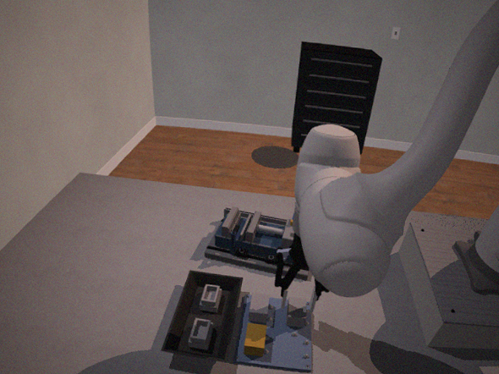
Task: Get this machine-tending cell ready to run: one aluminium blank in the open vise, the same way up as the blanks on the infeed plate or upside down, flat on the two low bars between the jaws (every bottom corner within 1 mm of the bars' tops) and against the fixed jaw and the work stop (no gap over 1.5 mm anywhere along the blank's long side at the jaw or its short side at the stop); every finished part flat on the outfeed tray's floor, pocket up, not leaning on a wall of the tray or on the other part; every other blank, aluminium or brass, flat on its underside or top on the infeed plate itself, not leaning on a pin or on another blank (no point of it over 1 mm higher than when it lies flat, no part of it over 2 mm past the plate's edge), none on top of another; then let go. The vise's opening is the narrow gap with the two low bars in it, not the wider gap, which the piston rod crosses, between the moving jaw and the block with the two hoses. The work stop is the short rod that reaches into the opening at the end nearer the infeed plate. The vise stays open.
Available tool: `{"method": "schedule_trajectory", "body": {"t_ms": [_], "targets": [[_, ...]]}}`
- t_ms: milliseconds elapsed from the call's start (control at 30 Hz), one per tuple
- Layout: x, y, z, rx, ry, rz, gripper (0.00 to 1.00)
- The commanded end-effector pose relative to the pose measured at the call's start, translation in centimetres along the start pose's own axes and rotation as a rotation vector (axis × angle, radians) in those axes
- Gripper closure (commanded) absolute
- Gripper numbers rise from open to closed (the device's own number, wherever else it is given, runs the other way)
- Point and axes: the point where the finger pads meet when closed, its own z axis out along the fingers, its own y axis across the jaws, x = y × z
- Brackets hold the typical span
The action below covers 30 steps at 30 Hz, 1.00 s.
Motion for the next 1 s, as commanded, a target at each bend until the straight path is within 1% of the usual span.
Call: {"method": "schedule_trajectory", "body": {"t_ms": [0,967], "targets": [[-0.1,0.4,0.6,-0.003,0.0,-0.003,0.6],[-0.1,0.4,1.7,-0.003,0.0,-0.003,0.6]]}}
